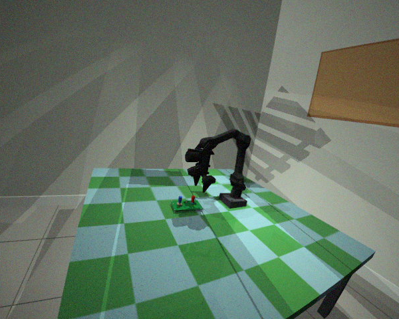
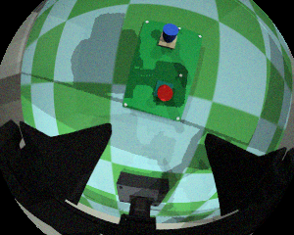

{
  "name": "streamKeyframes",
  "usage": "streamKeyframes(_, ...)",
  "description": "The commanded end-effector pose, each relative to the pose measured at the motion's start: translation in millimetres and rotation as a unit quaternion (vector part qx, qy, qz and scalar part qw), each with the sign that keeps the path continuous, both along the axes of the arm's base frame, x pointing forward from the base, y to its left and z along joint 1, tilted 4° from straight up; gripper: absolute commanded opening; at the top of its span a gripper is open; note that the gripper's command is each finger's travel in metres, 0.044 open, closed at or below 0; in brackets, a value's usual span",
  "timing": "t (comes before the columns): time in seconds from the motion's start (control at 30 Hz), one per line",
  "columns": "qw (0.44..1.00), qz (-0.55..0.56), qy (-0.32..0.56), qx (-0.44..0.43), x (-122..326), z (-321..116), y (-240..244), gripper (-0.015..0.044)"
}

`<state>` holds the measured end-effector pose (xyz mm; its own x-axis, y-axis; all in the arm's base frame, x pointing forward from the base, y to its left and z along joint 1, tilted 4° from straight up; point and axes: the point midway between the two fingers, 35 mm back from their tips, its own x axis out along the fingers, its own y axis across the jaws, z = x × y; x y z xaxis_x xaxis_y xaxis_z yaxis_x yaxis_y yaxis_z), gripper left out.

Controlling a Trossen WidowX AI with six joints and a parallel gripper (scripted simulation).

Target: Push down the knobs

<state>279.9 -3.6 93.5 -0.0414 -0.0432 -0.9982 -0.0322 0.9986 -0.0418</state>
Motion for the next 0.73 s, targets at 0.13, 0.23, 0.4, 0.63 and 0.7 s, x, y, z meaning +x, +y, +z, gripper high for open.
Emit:
streamKeyframes(0.13, 1.0, -0.003, 0.001, 0.001, -74.9, -5.5, 3.5, 0.044)
streamKeyframes(0.23, 1.0, -0.003, 0.001, 0.001, -74.9, -5.5, 3.5, 0.044)
streamKeyframes(0.4, 1.0, -0.003, 0.001, 0.001, -74.9, -5.5, 3.5, 0.044)
streamKeyframes(0.63, 1.0, -0.003, 0.001, 0.001, -74.9, -5.5, 3.5, 0.044)
streamKeyframes(0.7, 1.0, -0.003, 0.001, 0.001, -74.9, -5.5, 3.5, 0.044)
